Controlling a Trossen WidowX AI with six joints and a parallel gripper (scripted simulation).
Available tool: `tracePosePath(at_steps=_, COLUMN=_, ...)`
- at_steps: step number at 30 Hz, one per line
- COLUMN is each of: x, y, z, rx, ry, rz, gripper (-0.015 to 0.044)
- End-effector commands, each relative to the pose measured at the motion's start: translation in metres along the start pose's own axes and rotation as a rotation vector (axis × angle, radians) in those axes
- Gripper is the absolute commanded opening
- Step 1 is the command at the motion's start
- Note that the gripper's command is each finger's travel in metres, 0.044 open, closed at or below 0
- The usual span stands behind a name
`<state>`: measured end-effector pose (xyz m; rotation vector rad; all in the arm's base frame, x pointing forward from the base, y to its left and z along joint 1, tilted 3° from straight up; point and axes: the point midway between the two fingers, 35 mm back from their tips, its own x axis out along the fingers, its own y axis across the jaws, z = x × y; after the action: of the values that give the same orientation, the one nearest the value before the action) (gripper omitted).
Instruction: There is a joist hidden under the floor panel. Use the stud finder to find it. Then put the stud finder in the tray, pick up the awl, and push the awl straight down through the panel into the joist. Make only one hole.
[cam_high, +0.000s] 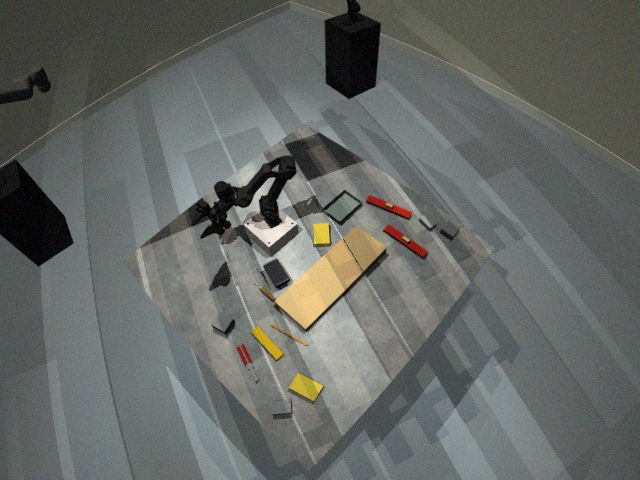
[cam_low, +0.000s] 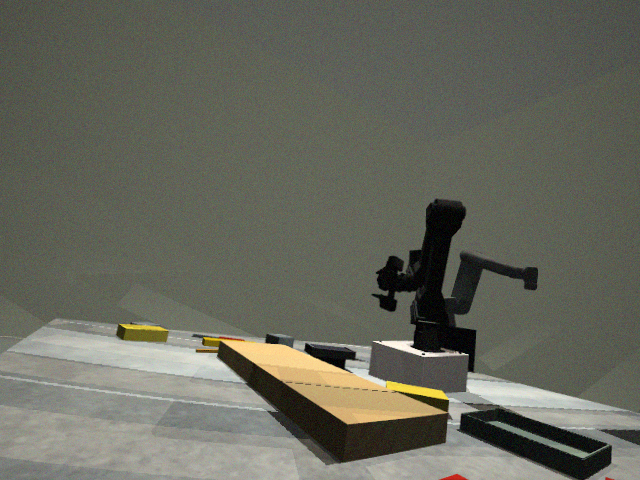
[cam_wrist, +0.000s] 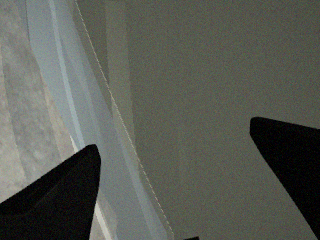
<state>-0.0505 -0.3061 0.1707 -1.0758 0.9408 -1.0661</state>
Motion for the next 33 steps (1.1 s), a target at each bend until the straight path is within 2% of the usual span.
tracePosePath(at_steps=1, x=0.001, y=0.001, z=0.001, rx=0.009, ry=-0.003, rz=0.007, gripper=0.0426)
tracePosePath(at_steps=2, x=0.006, y=0.004, z=0.005, rx=0.036, ry=-0.011, rz=0.028, gripper=0.044)
tracePosePath(at_steps=9, x=0.05, y=0.059, z=0.067, rx=0.326, ry=-0.069, rz=0.366, gripper=0.044)
tracePosePath(at_steps=15, x=0.053, y=0.115, z=0.137, rx=0.468, ry=-0.055, rz=0.723, gripper=0.044)
tracePosePath(at_steps=20, x=0.028, y=0.156, z=0.19, rx=0.481, ry=0.029, rz=1.014, gripper=0.044)
tracePosePath(at_steps=26, x=-0.029, y=0.191, z=0.237, rx=0.35, ry=0.225, rz=1.317, gripper=0.044)
tracePosePath(at_steps=31, x=-0.084, y=0.199, z=0.257, rx=0.136, ry=0.412, rz=1.455, gripper=0.044)
tracePosePath(at_steps=33, x=-0.092, y=0.199, z=0.258, rx=0.101, ry=0.438, rz=1.465, gripper=0.044)
